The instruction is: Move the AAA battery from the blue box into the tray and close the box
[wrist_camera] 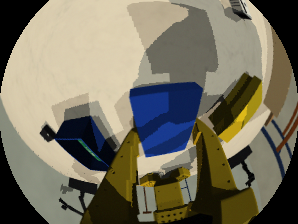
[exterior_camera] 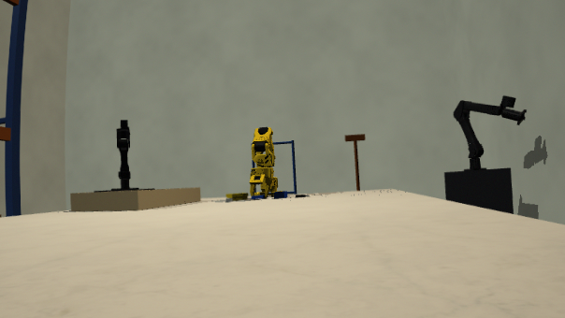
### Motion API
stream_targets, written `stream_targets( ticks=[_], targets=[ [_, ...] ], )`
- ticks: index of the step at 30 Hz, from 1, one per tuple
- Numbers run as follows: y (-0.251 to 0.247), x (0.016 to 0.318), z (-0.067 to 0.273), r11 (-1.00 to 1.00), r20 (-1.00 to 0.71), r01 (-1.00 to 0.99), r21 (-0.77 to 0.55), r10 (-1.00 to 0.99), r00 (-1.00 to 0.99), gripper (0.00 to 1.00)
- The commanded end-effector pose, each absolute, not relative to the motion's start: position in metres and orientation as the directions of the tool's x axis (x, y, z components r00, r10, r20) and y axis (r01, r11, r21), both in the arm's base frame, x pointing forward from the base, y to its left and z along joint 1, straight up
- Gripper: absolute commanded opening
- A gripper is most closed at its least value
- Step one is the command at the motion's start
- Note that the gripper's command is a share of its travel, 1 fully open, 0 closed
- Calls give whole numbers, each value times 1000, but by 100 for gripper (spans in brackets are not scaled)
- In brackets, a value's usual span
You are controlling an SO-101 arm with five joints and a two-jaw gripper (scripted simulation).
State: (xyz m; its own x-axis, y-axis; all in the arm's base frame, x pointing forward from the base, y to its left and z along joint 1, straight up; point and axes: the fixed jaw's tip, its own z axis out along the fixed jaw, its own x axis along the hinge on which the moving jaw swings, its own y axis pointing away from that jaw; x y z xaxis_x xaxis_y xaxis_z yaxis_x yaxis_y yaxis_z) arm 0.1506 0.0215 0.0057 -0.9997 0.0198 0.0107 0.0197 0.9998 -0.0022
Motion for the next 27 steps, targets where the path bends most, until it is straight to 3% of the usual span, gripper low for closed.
stream_targets(
  ticks=[1,27],
  targets=[
    [20,152,6,1000,0,18,0,18,-1000,24],
    [20,152,6,1000,0,18,0,18,-1000,27]
  ],
)
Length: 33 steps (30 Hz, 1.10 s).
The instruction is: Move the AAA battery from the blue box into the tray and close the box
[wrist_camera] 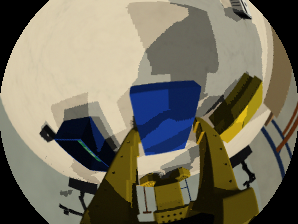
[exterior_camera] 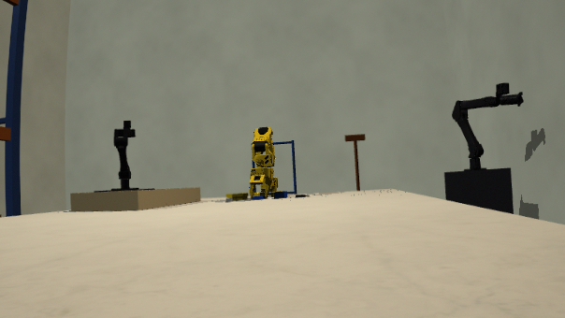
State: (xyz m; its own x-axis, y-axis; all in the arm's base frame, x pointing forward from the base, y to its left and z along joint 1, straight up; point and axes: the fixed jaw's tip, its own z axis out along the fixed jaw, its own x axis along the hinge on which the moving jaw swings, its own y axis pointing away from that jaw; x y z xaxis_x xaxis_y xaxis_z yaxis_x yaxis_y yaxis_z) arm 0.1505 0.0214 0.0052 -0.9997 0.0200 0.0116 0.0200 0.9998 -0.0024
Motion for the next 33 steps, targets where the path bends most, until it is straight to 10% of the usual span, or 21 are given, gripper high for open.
stream_targets(
  ticks=[1,33],
  targets=[
    [20,152,6,1000,0,18,0,18,-1000,27],
    [21,155,25,1000,0,18,0,18,-1000,28]
  ],
)
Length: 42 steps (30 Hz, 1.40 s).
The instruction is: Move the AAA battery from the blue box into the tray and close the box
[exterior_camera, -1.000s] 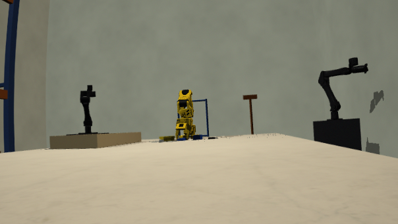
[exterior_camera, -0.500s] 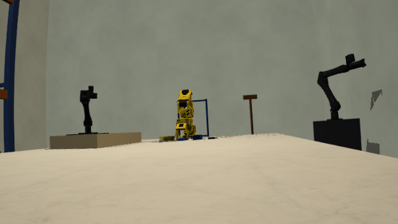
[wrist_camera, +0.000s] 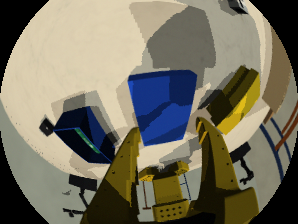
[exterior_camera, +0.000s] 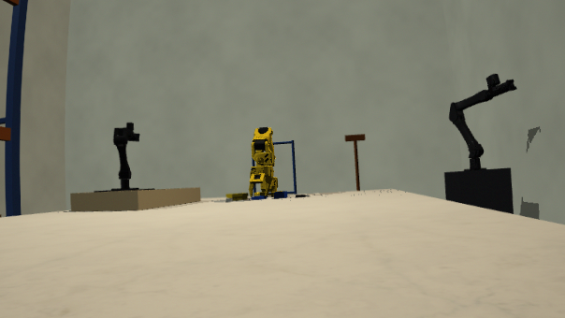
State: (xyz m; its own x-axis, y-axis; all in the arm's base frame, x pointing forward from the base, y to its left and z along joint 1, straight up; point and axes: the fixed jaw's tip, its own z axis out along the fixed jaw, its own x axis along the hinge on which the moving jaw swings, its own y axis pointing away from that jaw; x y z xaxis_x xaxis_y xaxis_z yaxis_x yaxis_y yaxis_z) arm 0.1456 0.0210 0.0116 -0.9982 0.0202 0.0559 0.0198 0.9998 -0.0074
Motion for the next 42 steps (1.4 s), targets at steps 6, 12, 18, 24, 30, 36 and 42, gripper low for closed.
stream_targets(
  ticks=[6,12,18,24,30,36,42],
  targets=[
    [21,156,40,1000,0,18,0,18,-1000,28],
    [21,155,54,1000,0,18,0,18,-1000,28],
    [21,154,61,1000,0,18,0,18,-1000,28],
    [20,152,66,1000,0,18,0,18,-1000,28],
    [20,152,67,1000,0,18,0,18,-1000,28],
    [20,152,67,1000,0,18,0,18,-1000,28],
    [20,152,67,1000,0,18,0,18,-1000,28]
  ],
)
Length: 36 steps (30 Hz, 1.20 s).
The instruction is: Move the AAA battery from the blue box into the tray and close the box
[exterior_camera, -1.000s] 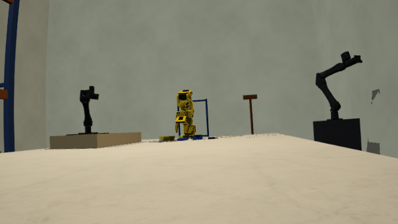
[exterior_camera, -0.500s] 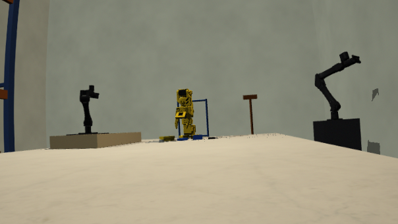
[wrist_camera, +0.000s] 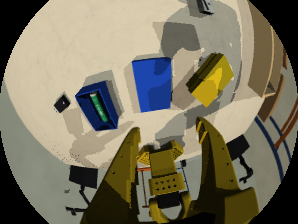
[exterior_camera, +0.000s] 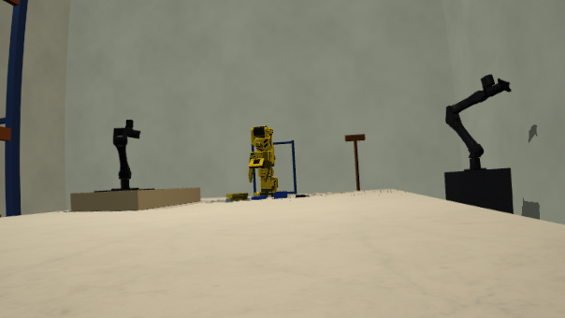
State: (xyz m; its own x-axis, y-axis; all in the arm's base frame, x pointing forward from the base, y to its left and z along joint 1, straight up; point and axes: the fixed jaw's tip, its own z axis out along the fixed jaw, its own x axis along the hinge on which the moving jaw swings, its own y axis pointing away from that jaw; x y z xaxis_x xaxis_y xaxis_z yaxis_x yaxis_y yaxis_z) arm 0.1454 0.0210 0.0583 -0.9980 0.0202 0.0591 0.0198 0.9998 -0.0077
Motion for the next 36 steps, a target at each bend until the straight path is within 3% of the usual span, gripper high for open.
stream_targets(
  ticks=[1,36],
  targets=[
    [20,152,67,1000,0,18,0,18,-1000,28],
    [21,157,75,1000,0,18,0,18,-1000,28]
  ],
)
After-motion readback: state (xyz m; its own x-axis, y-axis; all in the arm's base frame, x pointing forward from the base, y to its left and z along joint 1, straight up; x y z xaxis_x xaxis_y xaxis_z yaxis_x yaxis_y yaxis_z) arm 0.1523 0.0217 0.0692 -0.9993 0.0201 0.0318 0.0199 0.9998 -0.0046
